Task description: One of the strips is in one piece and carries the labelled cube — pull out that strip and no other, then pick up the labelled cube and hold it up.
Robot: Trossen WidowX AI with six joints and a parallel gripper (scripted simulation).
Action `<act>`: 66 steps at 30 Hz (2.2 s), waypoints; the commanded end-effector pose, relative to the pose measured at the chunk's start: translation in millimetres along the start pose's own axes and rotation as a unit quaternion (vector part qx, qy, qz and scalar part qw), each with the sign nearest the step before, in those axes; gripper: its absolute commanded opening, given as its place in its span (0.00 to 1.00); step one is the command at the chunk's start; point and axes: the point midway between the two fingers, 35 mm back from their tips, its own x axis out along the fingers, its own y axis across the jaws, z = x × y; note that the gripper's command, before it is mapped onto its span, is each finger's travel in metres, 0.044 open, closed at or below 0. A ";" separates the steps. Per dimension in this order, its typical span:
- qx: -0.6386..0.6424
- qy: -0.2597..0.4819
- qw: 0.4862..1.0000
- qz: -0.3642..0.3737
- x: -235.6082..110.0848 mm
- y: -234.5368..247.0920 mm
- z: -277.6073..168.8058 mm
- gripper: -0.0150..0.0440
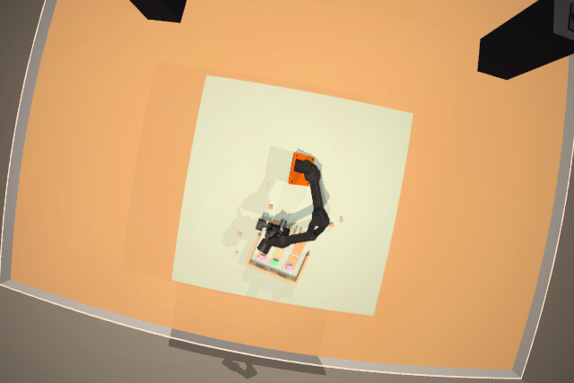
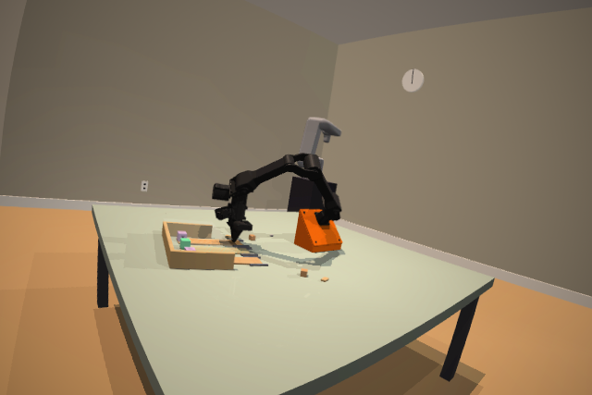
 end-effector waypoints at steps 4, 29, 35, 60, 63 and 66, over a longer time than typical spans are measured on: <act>0.003 0.000 1.000 0.002 1.5 0.5 -0.6 0.25; 0.003 0.001 1.000 0.002 3.3 0.5 -0.6 0.25; 0.003 0.001 1.000 0.002 3.9 0.5 -0.5 0.25; 0.003 0.001 1.000 0.002 6.0 0.1 -3.1 0.25; 0.003 0.001 1.000 0.002 6.1 -0.1 -7.9 0.25; 0.003 0.001 1.000 0.002 6.3 -0.3 -12.8 0.25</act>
